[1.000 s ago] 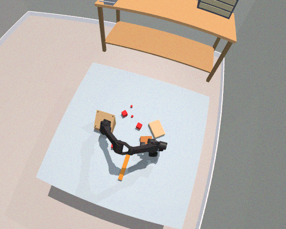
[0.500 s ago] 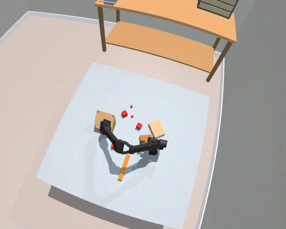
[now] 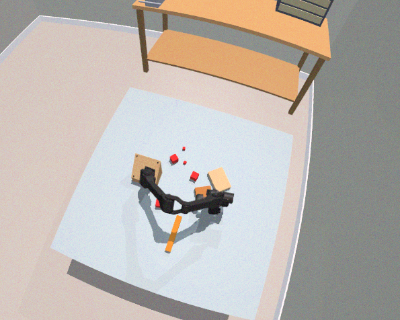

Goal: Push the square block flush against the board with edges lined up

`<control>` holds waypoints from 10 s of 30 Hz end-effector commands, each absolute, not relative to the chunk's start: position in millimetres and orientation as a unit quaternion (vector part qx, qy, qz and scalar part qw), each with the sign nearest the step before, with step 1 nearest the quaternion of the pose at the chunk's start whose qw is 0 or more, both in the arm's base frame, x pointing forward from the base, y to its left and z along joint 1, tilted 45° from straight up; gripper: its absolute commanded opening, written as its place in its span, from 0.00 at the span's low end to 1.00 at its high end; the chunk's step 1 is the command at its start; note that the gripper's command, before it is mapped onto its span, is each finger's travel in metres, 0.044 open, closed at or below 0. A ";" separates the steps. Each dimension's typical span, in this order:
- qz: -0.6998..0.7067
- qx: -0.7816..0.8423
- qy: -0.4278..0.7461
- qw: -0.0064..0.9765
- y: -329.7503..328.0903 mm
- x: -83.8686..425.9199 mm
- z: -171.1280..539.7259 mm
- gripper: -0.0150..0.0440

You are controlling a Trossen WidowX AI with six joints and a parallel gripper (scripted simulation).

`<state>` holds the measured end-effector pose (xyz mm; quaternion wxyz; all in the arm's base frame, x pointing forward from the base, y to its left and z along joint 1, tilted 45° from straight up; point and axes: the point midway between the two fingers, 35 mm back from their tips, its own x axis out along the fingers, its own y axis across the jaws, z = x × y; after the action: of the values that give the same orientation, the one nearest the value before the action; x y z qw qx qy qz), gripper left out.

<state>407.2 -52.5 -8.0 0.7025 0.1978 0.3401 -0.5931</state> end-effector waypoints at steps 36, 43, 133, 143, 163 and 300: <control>-0.594 0.199 0.343 0.700 -43.5 400.4 -19.2 0.25; -0.594 0.198 0.343 0.700 -51.1 403.8 -11.7 0.25; -0.072 -0.449 0.684 0.571 -28.7 291.3 29.6 0.25; -0.062 -0.460 0.685 0.562 -66.0 292.2 -7.6 0.25; -0.062 -0.459 0.684 0.563 -59.3 307.3 -12.0 0.25; -0.503 0.035 0.467 0.727 -40.0 399.1 -23.1 0.25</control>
<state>400.0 -41.5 -22.0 0.7252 0.0405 0.4663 -0.5049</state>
